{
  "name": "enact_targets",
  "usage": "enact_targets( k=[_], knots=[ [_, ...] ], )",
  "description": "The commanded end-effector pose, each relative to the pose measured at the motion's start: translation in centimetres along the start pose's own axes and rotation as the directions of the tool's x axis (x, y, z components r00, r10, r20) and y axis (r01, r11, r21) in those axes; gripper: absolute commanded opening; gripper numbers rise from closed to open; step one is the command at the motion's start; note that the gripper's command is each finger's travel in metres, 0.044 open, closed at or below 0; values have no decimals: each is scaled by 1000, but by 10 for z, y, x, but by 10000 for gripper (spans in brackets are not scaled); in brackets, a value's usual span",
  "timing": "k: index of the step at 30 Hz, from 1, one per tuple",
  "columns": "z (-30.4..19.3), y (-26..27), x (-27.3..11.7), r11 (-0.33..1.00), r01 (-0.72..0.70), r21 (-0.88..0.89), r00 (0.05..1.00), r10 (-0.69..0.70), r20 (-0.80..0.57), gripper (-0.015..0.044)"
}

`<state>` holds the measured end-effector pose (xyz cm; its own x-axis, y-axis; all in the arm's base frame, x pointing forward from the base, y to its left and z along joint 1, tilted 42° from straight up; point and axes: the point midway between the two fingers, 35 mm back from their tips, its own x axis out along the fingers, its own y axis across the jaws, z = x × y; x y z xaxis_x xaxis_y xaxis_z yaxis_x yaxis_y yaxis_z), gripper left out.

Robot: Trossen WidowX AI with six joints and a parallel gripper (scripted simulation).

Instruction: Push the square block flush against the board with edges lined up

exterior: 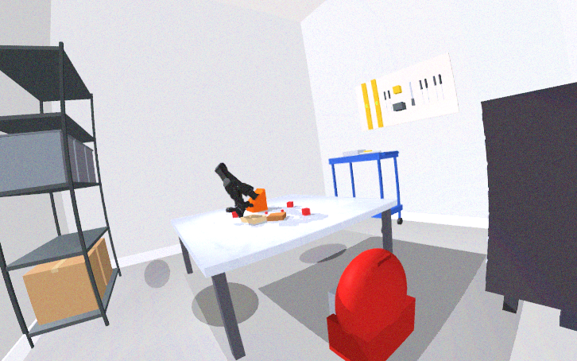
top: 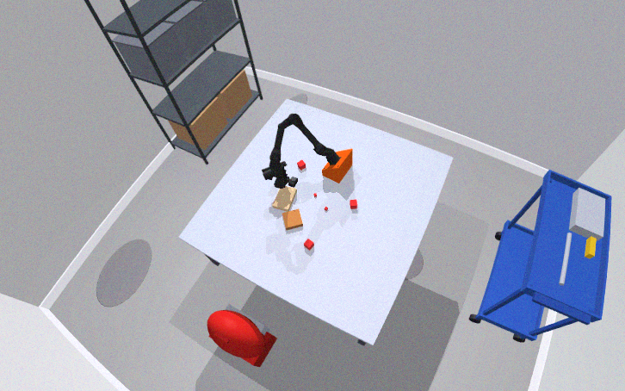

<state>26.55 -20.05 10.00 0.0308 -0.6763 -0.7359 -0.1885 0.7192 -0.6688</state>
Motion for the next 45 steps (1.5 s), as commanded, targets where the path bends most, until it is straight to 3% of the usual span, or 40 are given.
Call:
enact_targets(
  k=[1,45],
  knots=[
    [5,0,1,1000,-3,5,1000,3,2,0],
    [39,0,1,1000,-3,6,1000,3,3,0]
  ],
)
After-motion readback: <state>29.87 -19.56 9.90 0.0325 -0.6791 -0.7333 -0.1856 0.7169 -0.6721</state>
